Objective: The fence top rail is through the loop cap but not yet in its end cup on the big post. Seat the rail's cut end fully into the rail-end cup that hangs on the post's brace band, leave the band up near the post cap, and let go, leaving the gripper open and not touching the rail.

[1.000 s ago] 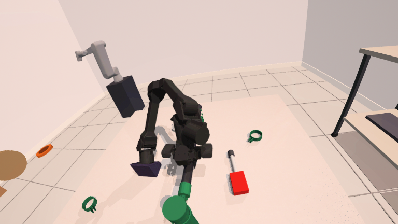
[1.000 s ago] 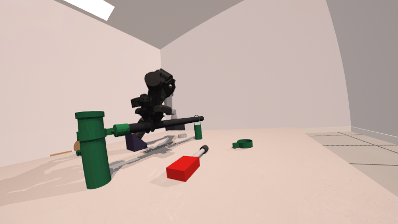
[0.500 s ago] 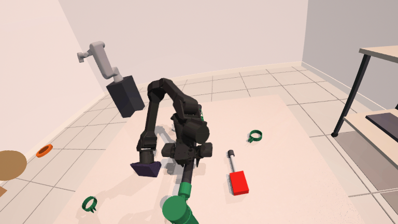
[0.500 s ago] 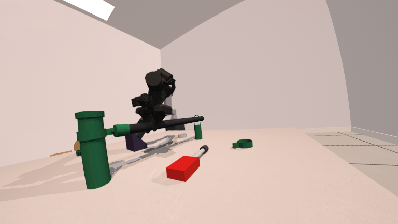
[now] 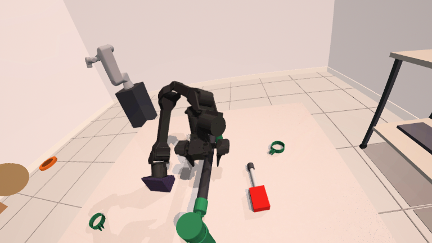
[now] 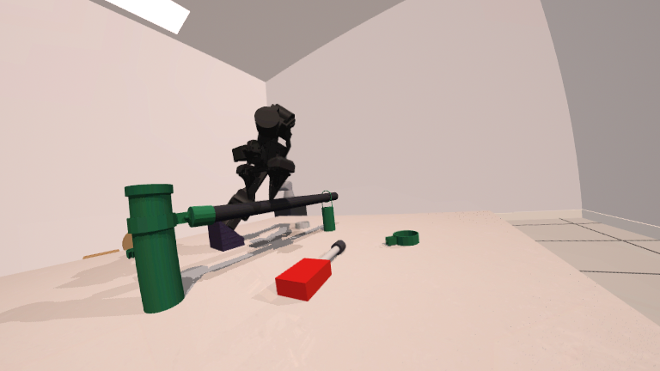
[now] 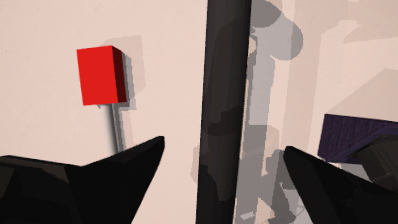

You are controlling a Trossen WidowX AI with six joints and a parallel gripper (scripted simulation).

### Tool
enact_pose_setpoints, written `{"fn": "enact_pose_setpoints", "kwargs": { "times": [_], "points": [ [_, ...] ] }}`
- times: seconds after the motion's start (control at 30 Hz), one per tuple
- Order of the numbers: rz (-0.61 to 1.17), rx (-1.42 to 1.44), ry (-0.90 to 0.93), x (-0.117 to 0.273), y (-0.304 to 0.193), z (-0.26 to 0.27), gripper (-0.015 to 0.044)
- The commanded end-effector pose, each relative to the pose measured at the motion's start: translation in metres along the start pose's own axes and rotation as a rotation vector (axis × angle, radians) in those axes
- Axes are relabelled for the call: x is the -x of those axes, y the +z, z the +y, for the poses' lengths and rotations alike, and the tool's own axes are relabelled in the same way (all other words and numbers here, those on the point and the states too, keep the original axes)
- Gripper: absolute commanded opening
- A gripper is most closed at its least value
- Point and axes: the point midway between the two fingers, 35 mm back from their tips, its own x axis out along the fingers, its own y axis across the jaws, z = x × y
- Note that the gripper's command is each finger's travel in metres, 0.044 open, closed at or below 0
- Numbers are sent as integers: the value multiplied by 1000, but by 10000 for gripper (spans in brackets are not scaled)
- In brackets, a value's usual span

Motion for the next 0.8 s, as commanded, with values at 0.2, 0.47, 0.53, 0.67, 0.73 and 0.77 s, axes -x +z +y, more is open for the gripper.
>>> {"fn": "enact_pose_setpoints", "kwargs": {
  "times": [0.2,0.47,0.53,0.67,0.73,0.77],
  "points": [
    [-5,3,4,43,-1,-4,440],
    [-5,3,4,43,-1,-4,440],
    [-5,3,4,43,-1,-4,440],
    [-5,3,4,43,-1,-4,440],
    [-5,3,4,43,-1,-4,440],
    [-5,3,4,43,-1,-4,440]
  ]
}}
